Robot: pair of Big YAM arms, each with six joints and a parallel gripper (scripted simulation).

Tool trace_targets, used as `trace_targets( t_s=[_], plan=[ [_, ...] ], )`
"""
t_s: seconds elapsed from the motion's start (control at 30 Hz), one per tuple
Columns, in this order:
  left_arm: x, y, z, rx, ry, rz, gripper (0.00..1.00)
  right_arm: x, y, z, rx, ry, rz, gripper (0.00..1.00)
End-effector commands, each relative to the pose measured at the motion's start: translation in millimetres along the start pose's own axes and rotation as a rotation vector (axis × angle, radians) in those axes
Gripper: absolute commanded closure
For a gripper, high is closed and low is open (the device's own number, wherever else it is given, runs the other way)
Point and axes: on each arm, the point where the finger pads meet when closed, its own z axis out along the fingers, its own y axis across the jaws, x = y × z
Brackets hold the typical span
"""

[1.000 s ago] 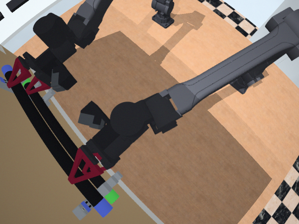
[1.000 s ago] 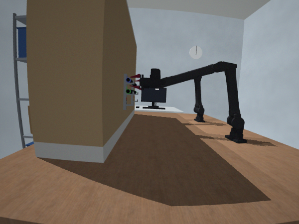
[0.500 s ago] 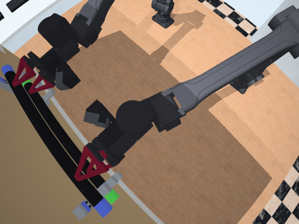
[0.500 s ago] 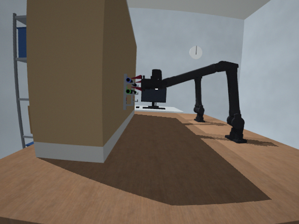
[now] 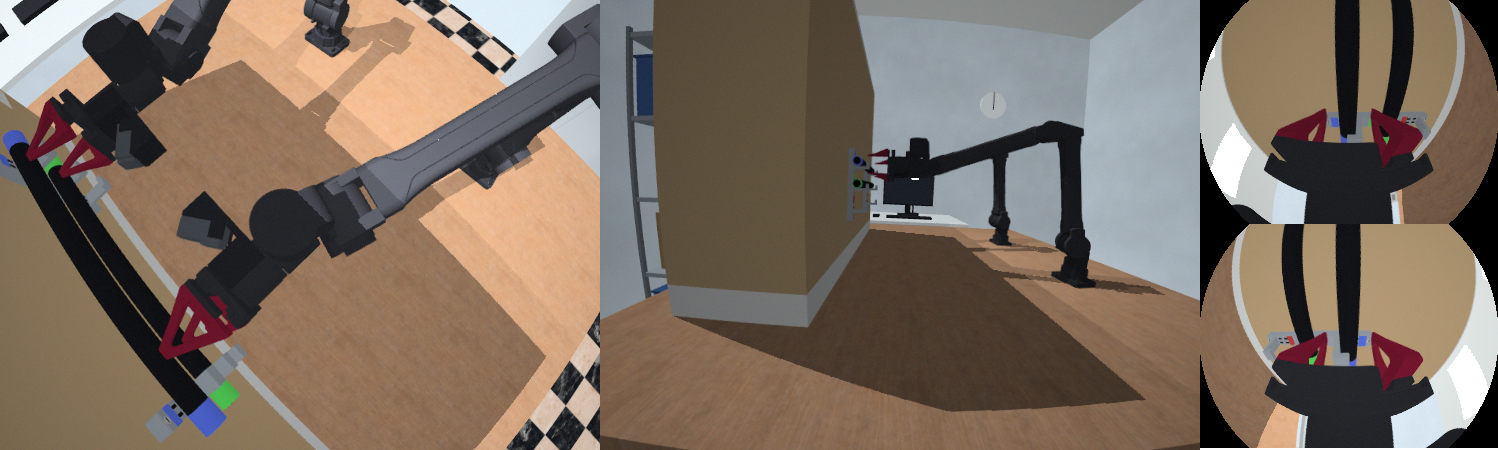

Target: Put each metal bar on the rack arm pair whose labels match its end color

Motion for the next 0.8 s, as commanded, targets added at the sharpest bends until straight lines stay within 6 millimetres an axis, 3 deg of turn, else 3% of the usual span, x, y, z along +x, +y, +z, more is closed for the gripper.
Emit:
trace_targets(
  t_s=[0.0,0.77],
  plan=[
    [-8.3,30.1,-10.6,-0.061,-0.012,-0.017,0.36,-8.5,-21.2,-11.1,0.042,-0.012,0.032,0.36],
    [-13.2,30.9,-35.4,-0.067,-0.019,-0.018,0.36,-16.2,-20.4,-35.9,0.040,-0.024,0.031,0.36]
  ],
)
